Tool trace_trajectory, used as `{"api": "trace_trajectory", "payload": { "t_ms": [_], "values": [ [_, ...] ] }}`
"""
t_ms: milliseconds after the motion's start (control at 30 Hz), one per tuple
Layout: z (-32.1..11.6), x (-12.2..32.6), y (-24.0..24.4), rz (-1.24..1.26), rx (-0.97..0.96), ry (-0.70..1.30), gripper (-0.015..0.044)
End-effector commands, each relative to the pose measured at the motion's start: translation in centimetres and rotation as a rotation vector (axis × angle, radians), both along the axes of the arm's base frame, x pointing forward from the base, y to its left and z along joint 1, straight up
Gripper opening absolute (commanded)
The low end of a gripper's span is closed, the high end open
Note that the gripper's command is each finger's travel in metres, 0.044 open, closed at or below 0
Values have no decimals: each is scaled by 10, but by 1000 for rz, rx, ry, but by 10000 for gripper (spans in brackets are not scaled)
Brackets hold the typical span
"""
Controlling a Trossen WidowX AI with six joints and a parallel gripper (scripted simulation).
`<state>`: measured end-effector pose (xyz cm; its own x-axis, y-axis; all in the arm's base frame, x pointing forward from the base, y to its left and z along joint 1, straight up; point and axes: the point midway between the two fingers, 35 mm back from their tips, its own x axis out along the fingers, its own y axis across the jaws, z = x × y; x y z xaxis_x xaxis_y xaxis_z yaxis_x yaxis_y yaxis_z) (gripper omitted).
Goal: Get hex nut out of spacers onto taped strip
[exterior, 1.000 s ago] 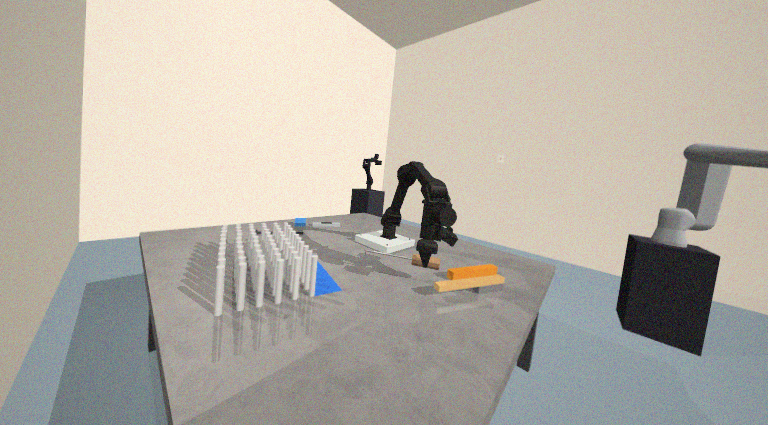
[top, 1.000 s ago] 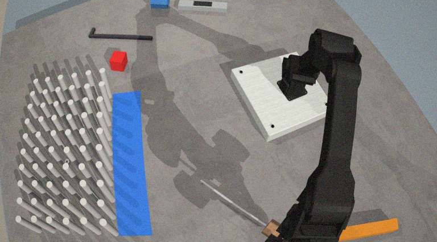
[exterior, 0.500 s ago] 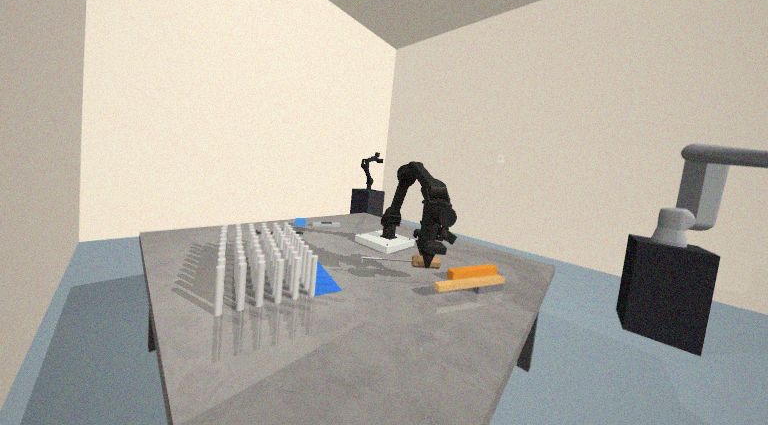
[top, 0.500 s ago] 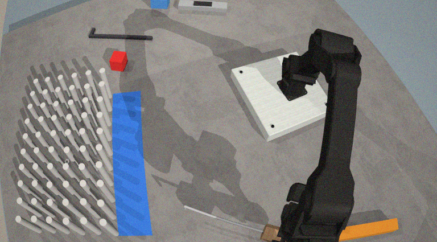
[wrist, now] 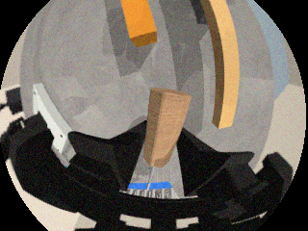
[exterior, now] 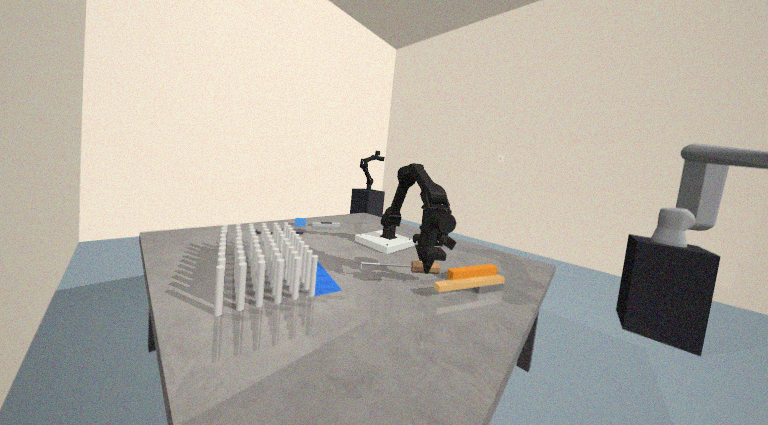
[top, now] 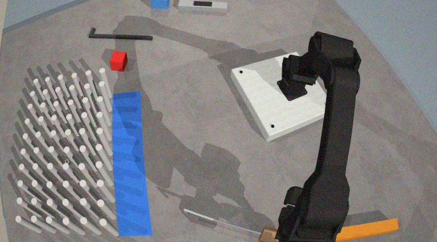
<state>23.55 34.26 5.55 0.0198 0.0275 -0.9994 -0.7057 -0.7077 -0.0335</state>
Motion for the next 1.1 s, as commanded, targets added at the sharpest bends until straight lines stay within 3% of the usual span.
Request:
{"api": "trace_trajectory", "payload": {
  "t_ms": [0,900,1067],
  "values": [
    [-8,0,1,2,1,-1,0],
    [-41,0,0,-4,0,0,0],
    [-38,0,0,-1,1,-2,131]
  ]
}}
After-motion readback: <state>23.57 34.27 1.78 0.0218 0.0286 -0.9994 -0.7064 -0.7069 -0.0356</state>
